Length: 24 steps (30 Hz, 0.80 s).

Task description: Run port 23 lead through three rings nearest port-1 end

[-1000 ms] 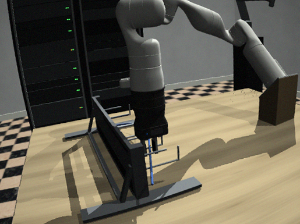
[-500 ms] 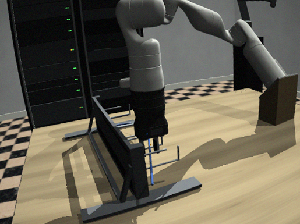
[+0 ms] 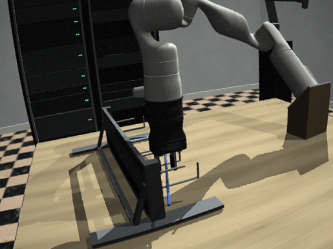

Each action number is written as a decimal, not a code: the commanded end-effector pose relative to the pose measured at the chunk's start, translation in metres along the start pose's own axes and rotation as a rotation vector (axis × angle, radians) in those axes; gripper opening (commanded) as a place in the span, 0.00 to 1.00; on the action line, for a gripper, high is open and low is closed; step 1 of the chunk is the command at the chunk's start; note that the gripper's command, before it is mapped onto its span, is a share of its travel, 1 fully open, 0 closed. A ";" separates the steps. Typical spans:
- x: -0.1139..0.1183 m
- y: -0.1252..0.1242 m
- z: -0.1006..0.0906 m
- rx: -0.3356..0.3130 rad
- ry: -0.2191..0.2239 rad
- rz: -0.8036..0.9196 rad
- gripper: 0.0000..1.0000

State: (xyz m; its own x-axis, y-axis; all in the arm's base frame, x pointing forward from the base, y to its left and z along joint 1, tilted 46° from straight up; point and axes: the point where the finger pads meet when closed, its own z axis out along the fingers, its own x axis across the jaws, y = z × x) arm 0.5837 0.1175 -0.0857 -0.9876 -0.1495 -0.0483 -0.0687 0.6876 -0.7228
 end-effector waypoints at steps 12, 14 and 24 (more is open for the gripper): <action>-0.001 0.000 -0.022 -0.001 -0.002 0.000 0.67; -0.001 0.000 -0.028 -0.001 -0.002 0.000 0.67; -0.001 0.000 -0.054 -0.001 -0.002 0.000 0.67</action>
State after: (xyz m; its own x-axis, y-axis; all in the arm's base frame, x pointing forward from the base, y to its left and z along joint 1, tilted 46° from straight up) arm 0.5758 0.1469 -0.0545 -0.9887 -0.1438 -0.0415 -0.0691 0.6848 -0.7254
